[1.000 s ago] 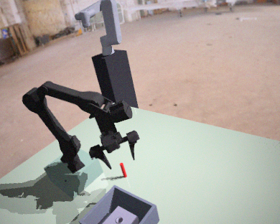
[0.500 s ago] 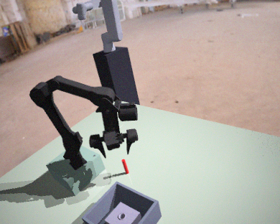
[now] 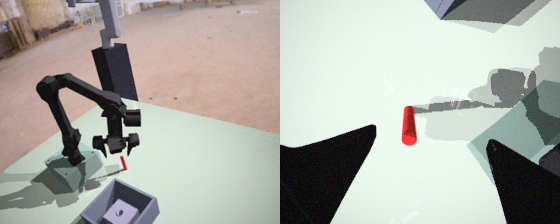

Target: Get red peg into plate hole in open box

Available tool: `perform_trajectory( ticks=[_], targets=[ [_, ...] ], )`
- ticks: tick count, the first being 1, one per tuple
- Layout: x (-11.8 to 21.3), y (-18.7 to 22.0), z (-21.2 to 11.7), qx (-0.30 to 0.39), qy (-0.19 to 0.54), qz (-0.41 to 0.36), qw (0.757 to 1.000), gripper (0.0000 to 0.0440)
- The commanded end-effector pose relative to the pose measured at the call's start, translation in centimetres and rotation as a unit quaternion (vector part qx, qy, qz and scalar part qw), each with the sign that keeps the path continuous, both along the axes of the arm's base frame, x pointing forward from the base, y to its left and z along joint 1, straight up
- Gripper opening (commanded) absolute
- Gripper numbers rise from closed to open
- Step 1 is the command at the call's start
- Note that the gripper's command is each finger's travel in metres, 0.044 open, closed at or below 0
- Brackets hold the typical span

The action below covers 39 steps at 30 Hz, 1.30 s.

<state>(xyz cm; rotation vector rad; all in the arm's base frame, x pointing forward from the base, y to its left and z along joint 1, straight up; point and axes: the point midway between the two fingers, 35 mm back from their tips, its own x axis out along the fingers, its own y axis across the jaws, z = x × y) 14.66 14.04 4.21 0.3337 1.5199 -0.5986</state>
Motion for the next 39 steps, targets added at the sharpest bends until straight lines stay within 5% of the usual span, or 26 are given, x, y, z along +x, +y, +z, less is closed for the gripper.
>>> perform_trajectory(
  ticks=[1, 14, 30, 39],
  targets=[
    [-0.2, 0.2, -1.2, 0.001, 0.007, -0.005, 1.000, 0.0440],
    [0.1, 0.5, -6.2, 0.010, -0.002, -0.012, 1.000, 0.0428],
    [-1.2, -0.5, -9.2, -0.031, 0.044, -0.017, 0.998, 0.0028],
    [-0.1, 0.1, -7.0, -0.045, 0.027, 0.000, 0.999, 0.0000]
  ],
)
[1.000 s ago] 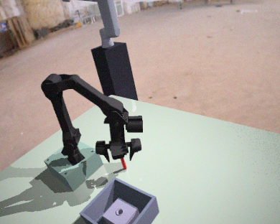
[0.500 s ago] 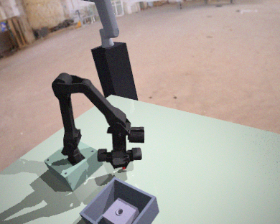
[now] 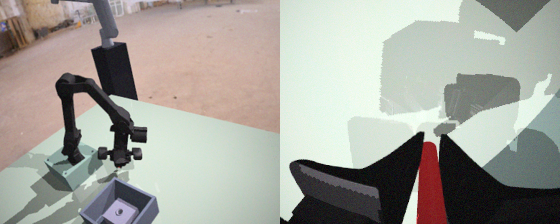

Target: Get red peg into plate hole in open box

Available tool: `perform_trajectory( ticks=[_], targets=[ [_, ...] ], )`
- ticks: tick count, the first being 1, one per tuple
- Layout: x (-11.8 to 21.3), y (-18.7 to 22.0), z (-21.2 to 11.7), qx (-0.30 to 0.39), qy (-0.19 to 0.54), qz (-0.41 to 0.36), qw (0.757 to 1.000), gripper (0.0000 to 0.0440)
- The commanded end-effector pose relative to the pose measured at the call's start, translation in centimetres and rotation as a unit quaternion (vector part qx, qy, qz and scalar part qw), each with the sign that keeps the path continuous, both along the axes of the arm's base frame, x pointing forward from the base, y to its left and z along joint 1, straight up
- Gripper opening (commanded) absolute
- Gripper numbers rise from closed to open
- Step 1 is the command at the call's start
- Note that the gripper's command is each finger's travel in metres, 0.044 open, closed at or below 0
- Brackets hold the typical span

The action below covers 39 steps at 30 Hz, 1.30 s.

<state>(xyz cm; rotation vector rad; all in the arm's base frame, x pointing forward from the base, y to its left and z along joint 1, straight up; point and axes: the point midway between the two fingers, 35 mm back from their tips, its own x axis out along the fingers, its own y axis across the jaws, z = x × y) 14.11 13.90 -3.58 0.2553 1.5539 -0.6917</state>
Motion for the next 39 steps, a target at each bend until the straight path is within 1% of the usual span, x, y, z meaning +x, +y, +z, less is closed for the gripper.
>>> perform_trajectory(
  ticks=[1, 12, 23, 39],
  targets=[
    [0.6, 0.3, 1.1, -0.001, -0.010, 0.008, 1.000, 0.0000],
    [2.6, 0.4, 5.5, -0.013, -0.036, 0.007, 0.999, 0.0000],
    [5.6, -0.2, 9.0, -0.024, -0.069, -0.033, 0.997, 0.0000],
    [11.7, -3.8, 11.6, -0.035, -0.123, -0.114, 0.985, 0.0000]
  ],
)
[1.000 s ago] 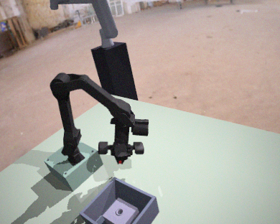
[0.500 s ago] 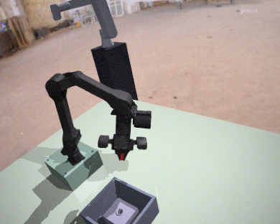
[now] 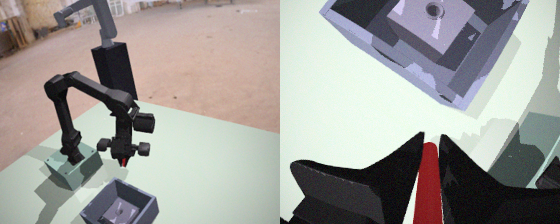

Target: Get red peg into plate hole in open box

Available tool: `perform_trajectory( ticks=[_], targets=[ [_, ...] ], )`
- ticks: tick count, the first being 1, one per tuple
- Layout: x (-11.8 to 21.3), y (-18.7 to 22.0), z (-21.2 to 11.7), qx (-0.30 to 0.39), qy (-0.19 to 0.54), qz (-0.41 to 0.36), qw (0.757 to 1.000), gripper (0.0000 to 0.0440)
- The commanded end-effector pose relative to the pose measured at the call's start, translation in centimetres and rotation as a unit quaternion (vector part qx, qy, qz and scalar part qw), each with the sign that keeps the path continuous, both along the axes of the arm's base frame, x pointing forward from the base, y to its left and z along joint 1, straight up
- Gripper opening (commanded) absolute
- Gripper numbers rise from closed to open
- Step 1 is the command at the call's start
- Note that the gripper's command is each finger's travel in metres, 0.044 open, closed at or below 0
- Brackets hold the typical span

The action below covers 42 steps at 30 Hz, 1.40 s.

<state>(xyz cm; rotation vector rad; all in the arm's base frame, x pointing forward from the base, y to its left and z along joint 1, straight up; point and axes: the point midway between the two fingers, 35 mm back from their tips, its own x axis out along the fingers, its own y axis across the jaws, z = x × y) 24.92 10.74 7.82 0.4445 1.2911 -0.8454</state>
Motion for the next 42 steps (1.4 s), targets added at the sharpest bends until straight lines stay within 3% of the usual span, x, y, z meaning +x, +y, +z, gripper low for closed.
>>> perform_trajectory(
  ticks=[1, 18, 35, 38, 42],
  targets=[
    [1.2, -1.0, 0.3, -0.003, -0.009, -0.012, 1.000, 0.0000],
    [7.0, -7.8, 0.1, 0.000, -0.032, -0.055, 0.998, 0.0000],
    [10.4, -12.6, -3.9, 0.040, -0.015, -0.016, 0.999, 0.0000],
    [10.4, -12.8, -5.0, 0.050, -0.005, -0.004, 0.999, 0.0032],
    [10.5, -13.1, -6.3, 0.062, 0.007, 0.004, 0.998, 0.0129]
  ],
)
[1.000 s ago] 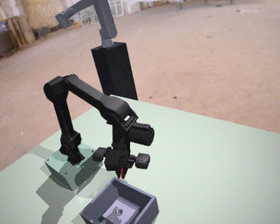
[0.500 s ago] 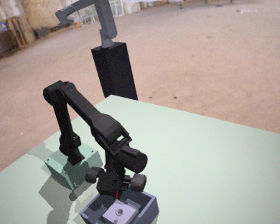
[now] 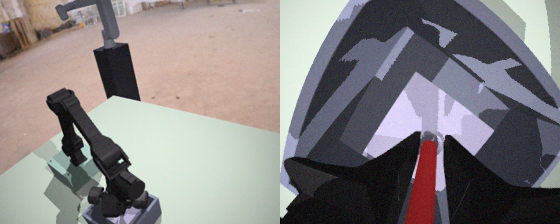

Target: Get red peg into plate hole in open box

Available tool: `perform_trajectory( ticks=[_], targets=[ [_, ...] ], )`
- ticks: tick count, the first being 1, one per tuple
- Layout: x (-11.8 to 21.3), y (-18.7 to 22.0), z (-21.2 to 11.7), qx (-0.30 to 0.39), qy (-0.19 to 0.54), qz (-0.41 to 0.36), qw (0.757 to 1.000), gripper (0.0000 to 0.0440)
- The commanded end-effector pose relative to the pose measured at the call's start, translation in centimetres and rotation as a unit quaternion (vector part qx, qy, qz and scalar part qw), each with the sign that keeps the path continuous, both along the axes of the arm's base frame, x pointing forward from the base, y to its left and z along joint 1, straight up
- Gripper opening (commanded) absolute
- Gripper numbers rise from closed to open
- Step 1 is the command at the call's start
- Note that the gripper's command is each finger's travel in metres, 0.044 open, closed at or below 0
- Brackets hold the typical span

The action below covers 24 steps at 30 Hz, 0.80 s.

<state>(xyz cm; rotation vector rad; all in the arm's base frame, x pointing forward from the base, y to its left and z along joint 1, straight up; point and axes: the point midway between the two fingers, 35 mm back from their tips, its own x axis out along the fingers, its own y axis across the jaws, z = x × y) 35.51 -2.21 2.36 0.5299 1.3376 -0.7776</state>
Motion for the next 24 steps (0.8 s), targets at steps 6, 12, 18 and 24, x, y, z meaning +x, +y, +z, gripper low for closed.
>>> perform_trajectory(
  ticks=[6, 12, 18, 24],
  targets=[
    [1.1, -0.7, -0.6, 0.020, 0.007, 0.025, 0.999, 0.0181],
    [2.8, -0.7, -0.1, 0.046, 0.009, 0.022, 0.999, 0.0322],
    [5.2, -0.4, 0.9, 0.078, -0.005, 0.022, 0.997, 0.0440],
    [7.9, 0.4, 2.2, 0.105, -0.039, 0.035, 0.993, 0.0440]
  ],
)
